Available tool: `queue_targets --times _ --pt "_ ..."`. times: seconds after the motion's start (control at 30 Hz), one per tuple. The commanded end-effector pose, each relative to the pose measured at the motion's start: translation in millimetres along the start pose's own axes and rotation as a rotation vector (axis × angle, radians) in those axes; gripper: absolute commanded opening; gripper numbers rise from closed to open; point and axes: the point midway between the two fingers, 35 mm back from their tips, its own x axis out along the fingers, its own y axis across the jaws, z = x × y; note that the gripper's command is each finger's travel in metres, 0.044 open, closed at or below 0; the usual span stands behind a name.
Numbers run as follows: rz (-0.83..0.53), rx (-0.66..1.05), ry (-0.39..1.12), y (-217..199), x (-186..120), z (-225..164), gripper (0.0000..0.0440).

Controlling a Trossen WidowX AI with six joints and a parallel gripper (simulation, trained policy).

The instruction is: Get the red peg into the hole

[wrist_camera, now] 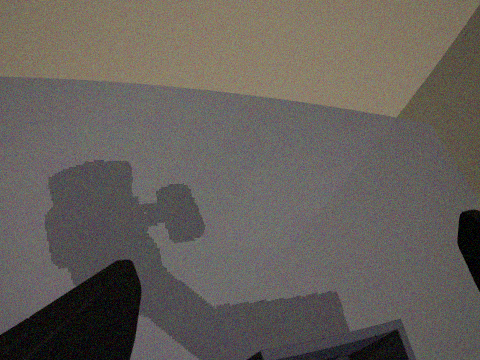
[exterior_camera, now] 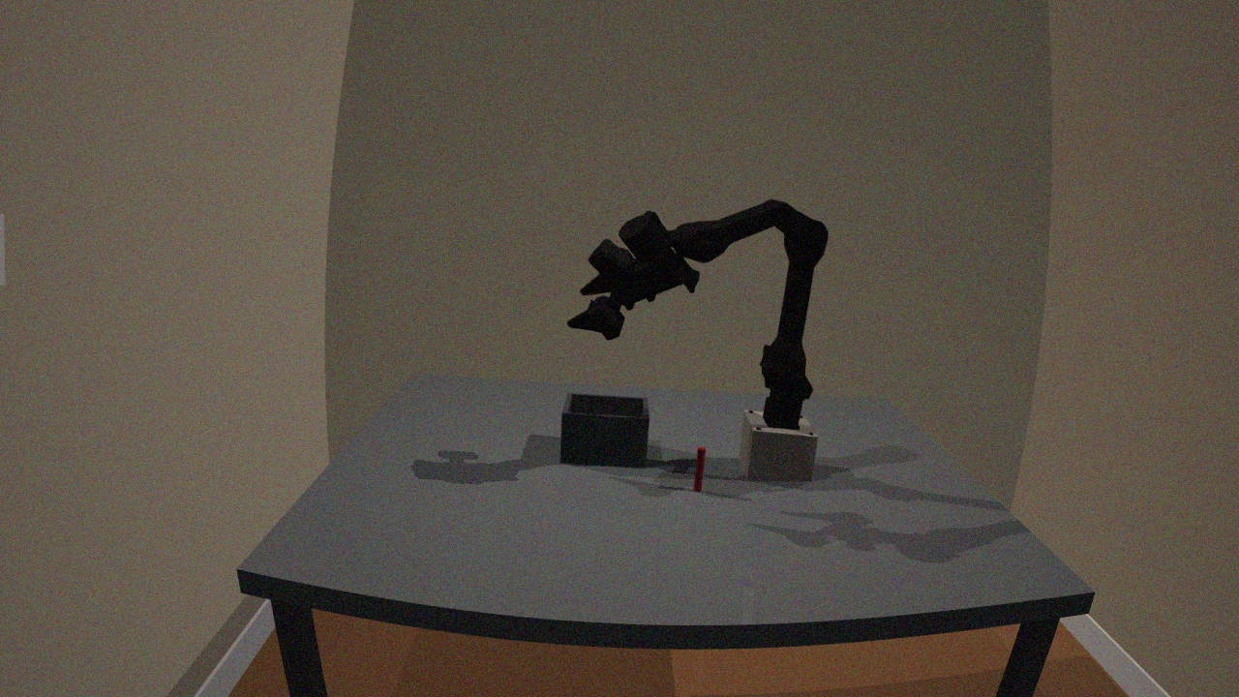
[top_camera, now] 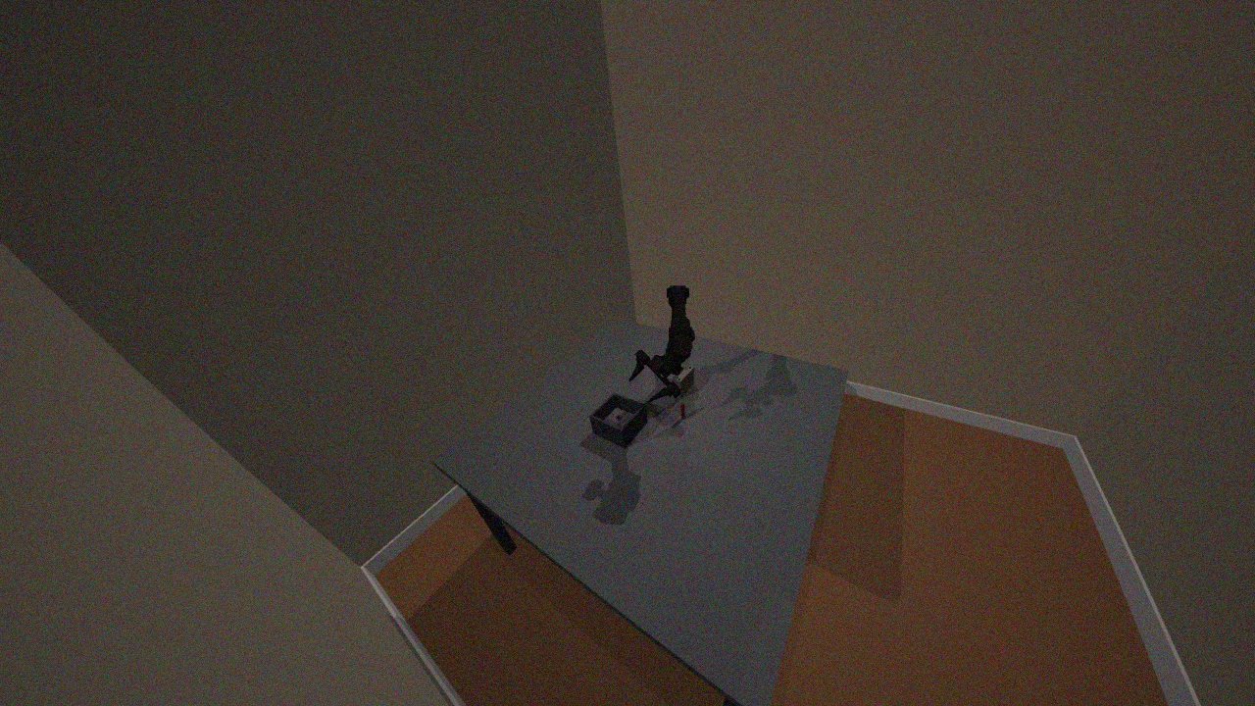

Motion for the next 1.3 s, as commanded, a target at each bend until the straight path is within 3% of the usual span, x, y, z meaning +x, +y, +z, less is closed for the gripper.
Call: queue_targets --times 0.0,0.47,0.83,1.27 --pt "0.061 0.041 0.059 13 -7 -21 0.0436" --pt "0.189 0.266 0.471 50 -49 -131 0.0432" --pt "0.088 0.418 0.753 50 -70 -200 0.0425" --pt "-0.037 0.570 0.902 59 -66 -252 0.0420"
